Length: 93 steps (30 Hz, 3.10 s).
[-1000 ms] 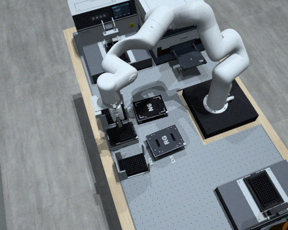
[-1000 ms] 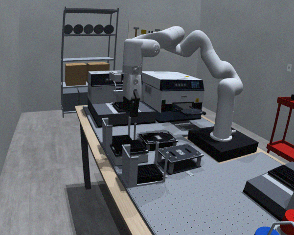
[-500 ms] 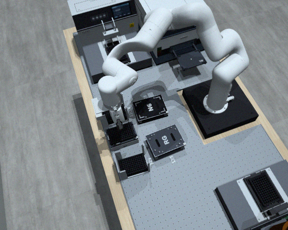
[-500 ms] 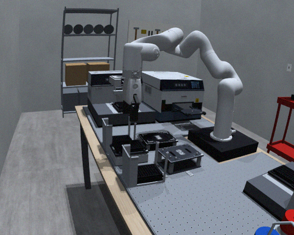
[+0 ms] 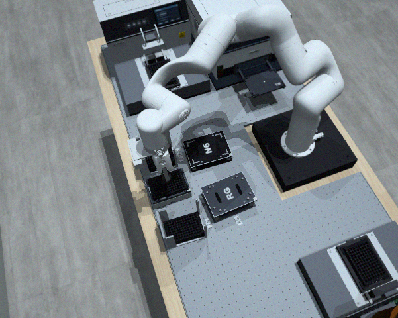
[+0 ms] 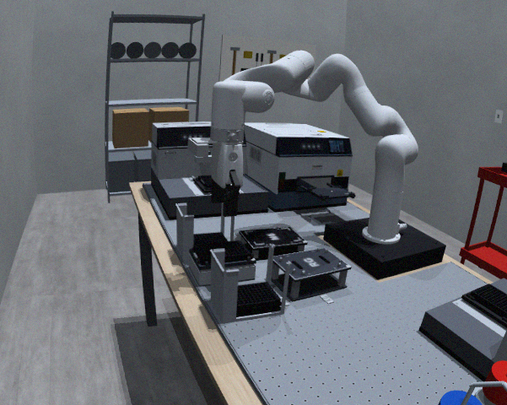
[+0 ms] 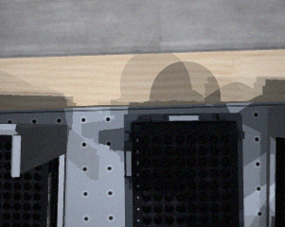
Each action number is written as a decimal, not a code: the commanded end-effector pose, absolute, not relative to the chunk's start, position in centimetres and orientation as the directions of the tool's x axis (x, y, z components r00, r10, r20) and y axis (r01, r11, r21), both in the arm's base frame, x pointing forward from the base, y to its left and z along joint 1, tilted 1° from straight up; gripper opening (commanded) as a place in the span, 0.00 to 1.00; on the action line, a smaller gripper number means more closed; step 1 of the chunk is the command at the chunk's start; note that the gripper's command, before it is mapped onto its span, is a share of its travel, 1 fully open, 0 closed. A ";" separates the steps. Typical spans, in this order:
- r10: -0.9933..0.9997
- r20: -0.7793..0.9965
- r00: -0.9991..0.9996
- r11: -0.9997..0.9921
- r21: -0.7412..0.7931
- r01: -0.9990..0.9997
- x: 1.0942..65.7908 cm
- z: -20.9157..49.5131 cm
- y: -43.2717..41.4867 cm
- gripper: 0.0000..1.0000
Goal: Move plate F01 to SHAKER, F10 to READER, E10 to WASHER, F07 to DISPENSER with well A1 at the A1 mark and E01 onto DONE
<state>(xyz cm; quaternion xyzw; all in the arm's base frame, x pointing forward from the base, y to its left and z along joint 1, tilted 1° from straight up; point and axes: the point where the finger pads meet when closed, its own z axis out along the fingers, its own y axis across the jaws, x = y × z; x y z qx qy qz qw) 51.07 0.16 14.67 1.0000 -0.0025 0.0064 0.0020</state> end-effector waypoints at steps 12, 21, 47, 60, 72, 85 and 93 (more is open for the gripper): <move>-0.005 0.017 1.000 -1.000 0.004 -0.005 51.2 13.1 0.2 1.00; -0.005 0.017 1.000 -1.000 0.004 -0.005 51.2 11.9 0.2 1.00; -0.005 0.017 1.000 -1.000 0.004 -0.005 51.3 8.9 0.2 1.00; -0.005 0.017 1.000 -1.000 0.004 -0.005 51.3 7.5 0.2 1.00; -0.005 0.017 1.000 -1.000 0.004 -0.005 51.3 6.8 0.2 1.00; -0.005 0.017 1.000 -1.000 0.004 -0.005 51.3 6.9 0.2 1.00; -0.005 0.017 1.000 -1.000 0.004 -0.005 51.3 6.1 0.2 1.00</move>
